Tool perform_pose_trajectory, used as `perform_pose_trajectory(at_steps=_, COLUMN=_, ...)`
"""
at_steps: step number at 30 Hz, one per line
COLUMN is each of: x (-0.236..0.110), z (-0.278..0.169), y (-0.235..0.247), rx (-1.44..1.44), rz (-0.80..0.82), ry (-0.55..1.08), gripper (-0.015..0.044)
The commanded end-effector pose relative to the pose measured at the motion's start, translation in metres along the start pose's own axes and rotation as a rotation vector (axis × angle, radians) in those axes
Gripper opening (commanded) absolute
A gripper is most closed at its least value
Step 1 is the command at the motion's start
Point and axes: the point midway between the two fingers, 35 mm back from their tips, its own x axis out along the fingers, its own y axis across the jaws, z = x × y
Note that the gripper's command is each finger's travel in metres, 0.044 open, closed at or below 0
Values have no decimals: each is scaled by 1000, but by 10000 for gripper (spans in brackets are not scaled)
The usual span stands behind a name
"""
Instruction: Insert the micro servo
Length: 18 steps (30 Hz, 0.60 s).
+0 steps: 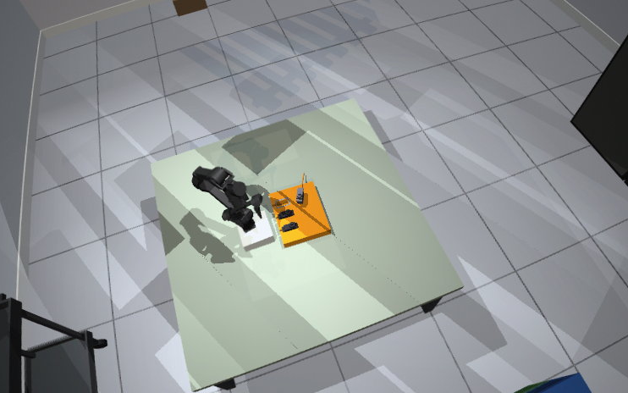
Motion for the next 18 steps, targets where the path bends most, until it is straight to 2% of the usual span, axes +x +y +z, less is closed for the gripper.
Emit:
perform_pose_trajectory(at_steps=1, x=3, z=-2, y=-14, rx=152, rz=-21, ry=-40, gripper=440)
perform_pose_trajectory(at_steps=18, x=22, z=9, y=-65, rx=702, rz=21, ry=-207, gripper=440)
